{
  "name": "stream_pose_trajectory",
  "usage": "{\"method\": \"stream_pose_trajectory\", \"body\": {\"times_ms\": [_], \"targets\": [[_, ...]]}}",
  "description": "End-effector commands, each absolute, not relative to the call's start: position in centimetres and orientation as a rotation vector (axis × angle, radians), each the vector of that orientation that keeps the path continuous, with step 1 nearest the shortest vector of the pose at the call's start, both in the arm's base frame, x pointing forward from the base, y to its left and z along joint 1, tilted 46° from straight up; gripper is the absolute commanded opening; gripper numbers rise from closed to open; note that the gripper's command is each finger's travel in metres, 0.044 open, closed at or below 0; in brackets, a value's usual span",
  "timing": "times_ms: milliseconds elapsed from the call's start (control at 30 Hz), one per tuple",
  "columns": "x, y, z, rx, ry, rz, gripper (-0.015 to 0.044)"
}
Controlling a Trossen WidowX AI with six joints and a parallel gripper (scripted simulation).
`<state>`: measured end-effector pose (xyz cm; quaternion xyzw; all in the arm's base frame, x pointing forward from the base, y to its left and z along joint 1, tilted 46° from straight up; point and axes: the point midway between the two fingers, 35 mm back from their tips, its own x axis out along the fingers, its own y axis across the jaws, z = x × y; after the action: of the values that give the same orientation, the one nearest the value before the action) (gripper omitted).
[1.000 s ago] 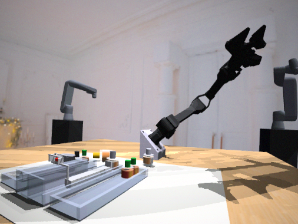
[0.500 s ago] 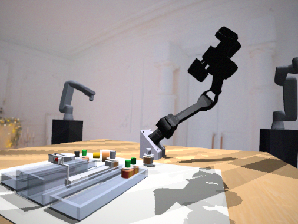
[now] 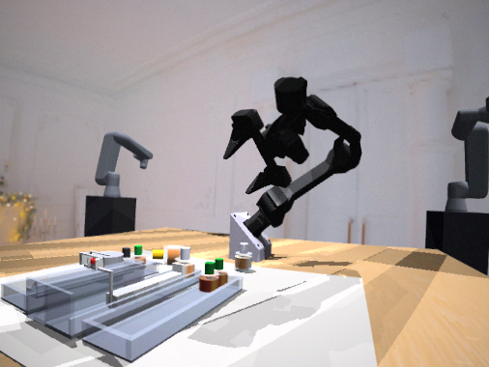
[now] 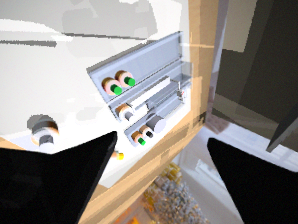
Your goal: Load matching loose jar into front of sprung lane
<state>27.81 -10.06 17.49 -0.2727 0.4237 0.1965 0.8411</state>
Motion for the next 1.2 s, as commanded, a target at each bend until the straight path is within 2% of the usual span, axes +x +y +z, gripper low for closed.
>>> {"method": "stream_pose_trajectory", "body": {"times_ms": [0,300,667,1167], "targets": [[24.1,-8.5,11.9,-0.167,1.089,0.484,0.0440],[17.2,-3.7,7.0,0.727,1.401,0.505,0.0440],[17.4,-3.9,6.8,0.727,1.401,0.505,0.0440],[17.9,-0.6,3.7,0.728,1.400,0.506,0.0440]]}}
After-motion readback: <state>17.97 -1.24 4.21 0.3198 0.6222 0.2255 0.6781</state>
